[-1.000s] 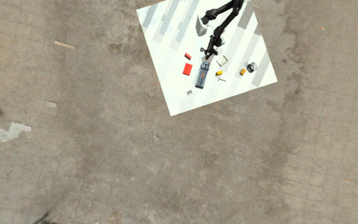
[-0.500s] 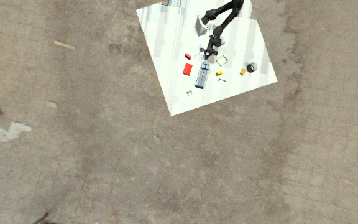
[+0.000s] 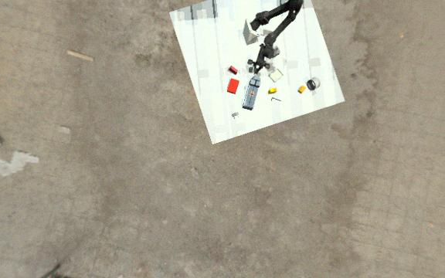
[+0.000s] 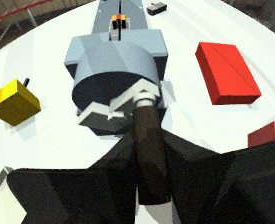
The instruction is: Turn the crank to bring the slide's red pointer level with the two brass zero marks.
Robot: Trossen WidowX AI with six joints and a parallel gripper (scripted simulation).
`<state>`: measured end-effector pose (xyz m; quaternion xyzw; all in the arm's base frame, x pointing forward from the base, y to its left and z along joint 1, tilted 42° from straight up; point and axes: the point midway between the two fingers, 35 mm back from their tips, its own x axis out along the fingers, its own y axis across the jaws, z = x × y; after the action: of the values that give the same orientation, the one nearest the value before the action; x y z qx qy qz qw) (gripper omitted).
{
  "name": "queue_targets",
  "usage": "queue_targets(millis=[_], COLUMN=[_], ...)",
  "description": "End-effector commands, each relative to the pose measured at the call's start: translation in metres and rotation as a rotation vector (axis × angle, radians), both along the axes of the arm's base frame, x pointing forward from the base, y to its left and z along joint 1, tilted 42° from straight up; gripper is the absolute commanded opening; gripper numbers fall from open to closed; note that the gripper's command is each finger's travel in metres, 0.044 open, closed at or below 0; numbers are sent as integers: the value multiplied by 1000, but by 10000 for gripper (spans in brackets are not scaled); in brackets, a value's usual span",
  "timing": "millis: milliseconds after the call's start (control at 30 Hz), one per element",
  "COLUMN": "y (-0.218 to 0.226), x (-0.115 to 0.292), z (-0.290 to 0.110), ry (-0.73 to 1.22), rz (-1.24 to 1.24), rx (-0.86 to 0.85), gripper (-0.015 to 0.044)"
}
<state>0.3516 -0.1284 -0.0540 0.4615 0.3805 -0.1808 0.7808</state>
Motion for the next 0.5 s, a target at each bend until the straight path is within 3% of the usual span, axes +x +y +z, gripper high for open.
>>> queue_targets(millis=[0,467], y=[1,4], x=[-3,-4], z=[-9,-16], ry=[20,20], rz=[-3,-3], rx=[-2,-2], gripper=[0,0])
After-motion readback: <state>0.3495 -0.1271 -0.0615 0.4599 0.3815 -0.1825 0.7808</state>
